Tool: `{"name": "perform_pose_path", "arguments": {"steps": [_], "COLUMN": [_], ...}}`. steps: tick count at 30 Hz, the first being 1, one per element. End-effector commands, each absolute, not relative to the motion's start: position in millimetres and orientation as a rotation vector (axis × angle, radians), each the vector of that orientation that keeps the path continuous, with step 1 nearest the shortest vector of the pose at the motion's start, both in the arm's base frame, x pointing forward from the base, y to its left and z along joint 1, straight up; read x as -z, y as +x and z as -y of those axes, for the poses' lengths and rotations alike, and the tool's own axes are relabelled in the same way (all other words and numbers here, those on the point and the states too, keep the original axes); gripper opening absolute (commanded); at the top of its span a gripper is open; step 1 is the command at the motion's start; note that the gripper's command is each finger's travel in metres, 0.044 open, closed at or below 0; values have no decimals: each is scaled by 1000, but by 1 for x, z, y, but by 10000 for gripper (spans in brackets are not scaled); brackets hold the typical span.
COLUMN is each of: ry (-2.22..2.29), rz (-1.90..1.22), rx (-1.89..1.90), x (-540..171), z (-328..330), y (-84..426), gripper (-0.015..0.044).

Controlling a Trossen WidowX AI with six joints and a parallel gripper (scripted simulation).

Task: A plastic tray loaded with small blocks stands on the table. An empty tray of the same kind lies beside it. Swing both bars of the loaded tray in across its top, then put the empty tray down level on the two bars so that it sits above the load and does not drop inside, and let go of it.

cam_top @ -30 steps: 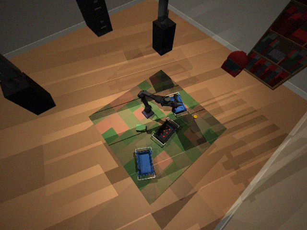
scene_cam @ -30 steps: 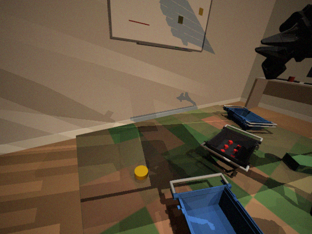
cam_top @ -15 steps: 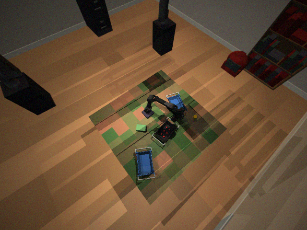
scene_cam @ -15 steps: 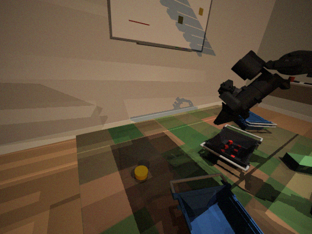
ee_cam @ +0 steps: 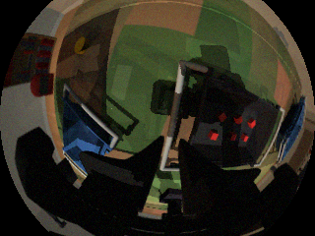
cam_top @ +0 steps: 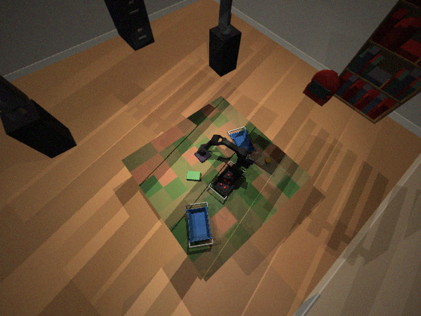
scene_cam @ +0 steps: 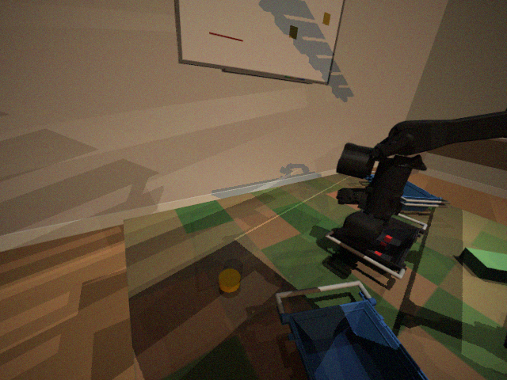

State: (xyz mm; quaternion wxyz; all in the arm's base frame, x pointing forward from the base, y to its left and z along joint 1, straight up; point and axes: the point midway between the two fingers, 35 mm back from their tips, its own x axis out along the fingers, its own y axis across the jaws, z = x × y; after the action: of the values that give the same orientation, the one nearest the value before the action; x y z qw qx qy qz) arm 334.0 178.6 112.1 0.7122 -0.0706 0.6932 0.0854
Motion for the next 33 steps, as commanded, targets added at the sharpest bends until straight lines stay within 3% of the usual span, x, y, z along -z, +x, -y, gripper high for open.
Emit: {"name": "perform_pose_path", "arguments": {"steps": [1,15,33], "ry": [-169,-169,-171], "rz": [-1533,-1533,-1533], "rx": [-189,-189,-187], "x": [-105,-55,-89], "z": [-178,-179,-144], "y": [336,337,344], "gripper": [88,88,88]}}
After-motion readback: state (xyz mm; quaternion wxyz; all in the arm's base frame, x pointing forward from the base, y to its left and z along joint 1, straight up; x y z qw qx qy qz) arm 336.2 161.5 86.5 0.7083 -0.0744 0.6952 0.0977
